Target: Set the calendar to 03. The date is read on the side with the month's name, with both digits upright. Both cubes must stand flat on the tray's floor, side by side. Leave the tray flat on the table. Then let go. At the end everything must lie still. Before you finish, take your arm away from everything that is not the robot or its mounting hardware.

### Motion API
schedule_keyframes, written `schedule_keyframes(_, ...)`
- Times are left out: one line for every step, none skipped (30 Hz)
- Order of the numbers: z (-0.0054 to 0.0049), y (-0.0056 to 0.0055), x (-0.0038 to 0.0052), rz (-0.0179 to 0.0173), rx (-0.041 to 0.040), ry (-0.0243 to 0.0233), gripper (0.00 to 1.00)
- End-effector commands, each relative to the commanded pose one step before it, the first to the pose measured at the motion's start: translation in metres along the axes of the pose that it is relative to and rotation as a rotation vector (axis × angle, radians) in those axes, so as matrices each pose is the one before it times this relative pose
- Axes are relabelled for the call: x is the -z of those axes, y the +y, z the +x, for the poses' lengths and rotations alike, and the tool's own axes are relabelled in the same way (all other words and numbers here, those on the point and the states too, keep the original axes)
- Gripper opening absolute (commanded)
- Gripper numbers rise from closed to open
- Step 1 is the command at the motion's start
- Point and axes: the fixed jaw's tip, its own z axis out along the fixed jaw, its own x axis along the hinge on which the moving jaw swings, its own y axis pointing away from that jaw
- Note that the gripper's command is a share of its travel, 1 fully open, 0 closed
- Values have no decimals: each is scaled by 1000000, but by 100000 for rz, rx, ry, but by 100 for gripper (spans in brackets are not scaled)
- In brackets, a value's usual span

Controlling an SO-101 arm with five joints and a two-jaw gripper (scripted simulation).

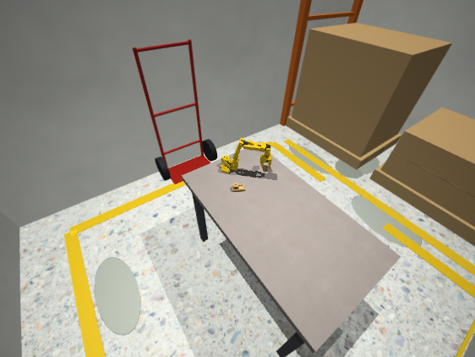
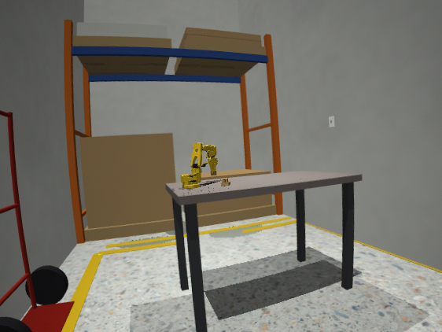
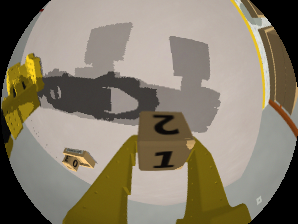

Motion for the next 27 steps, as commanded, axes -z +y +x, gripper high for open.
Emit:
schedule_keyframes(761, -5313, 13934, 7161, -16377, 229, 0)
schedule_keyframes(-323, 1, -1, 0, -4104, 0, 0)
schedule_keyframes(-326, 3, -1, -2, -4108, -2, 0)
schedule_keyframes(-325, 3, 4, 0, -4114, 1, 0)
schedule_keyframes(-323, 3, -3, 2, -4108, 1, 0)
schedule_keyframes(-328, 5, 2, 0, -4104, -1, 0)
schedule_keyframes(-322, 2, 1, -1, -4095, -1, 0)
schedule_keyframes(-322, 2, 0, -1, -4082, 2, 0)
schedule_keyframes(-323, 2, -1, 0, -4067, -1, 0)
schedule_keyframes(-316, 4, -1, 1, -4048, -2, 0)
schedule_keyframes(-318, 3, -2, 1, -4023, 1, 0)
schedule_keyframes(0, 0, 0, 0, 0, 0, 0)
schedule_keyframes(0, 0, 0, 0, 0, 0, 0)
schedule_keyframes(-321, 1, 4, -1, -3998, 1, 0)
schedule_keyframes(-307, 2, -3, 0, -3966, -2, 0)
schedule_keyframes(-315, 3, 2, 1, -3932, 0, 0)
schedule_keyframes(-305, 2, 1, -1, -3897, 1, 0)
schedule_keyframes(-306, 8, -5, 0, -3856, 0, 0)
schedule_keyframes(-299, -1, 0, 1, -3812, 1, 0)
schedule_keyframes(-300, 5, 0, -2, -3765, -1, 0)
schedule_keyframes(-293, 0, 5, 2, -3715, -1, 0)
schedule_keyframes(-289, 4, -1, 0, -3661, 1, 0)
schedule_keyframes(-285, 7, -1, 0, -3608, -1, 0)
schedule_keyframes(-279, 1, -2, 1, -3548, 3, 0)
schedule_keyframes(-277, 3, -2, 0, -3485, -3, 0)
schedule_keyframes(-274, 4, 4, -2, -3419, 2, 0)
schedule_keyframes(-259, 4, -2, 0, -3357, -1, 0)
